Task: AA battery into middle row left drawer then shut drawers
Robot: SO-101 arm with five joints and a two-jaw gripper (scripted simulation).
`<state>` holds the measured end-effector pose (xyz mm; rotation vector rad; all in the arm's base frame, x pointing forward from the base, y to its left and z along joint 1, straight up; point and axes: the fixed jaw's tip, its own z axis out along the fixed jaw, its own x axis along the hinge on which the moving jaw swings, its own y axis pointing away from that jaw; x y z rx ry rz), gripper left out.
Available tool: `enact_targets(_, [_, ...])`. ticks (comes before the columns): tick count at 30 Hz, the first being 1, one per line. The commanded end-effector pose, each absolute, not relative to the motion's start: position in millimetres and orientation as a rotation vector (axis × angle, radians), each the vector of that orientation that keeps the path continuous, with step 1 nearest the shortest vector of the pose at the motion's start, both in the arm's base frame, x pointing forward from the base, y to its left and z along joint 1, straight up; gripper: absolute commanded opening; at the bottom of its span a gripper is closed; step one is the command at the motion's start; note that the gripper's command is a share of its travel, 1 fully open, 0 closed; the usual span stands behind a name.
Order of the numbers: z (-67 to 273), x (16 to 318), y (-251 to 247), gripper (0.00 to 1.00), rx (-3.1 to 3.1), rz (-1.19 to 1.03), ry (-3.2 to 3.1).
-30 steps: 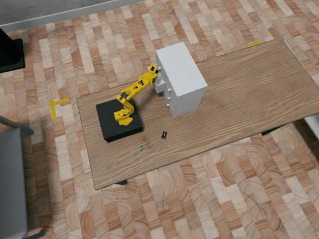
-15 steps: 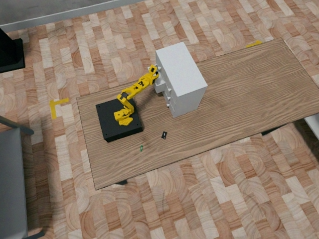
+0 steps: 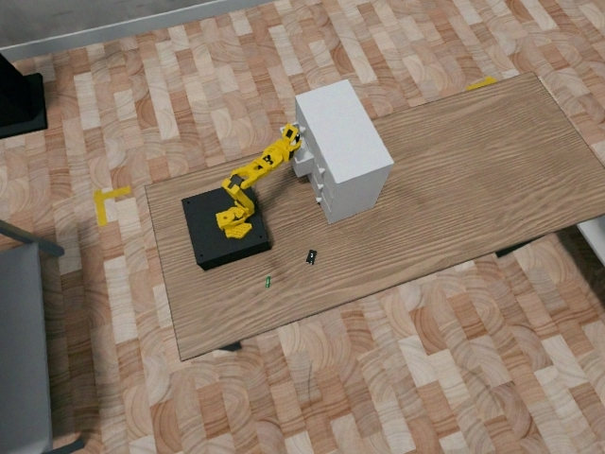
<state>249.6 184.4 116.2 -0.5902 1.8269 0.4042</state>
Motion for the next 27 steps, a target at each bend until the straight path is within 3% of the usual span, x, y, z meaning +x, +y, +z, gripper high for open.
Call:
enact_targets(1, [108.9, 249.1, 181.3, 0.00, -0.578, 0.404, 1.854])
enact_targets(27, [103.6, 248.8, 178.7, 0.00, -0.571, 0.400, 1.856])
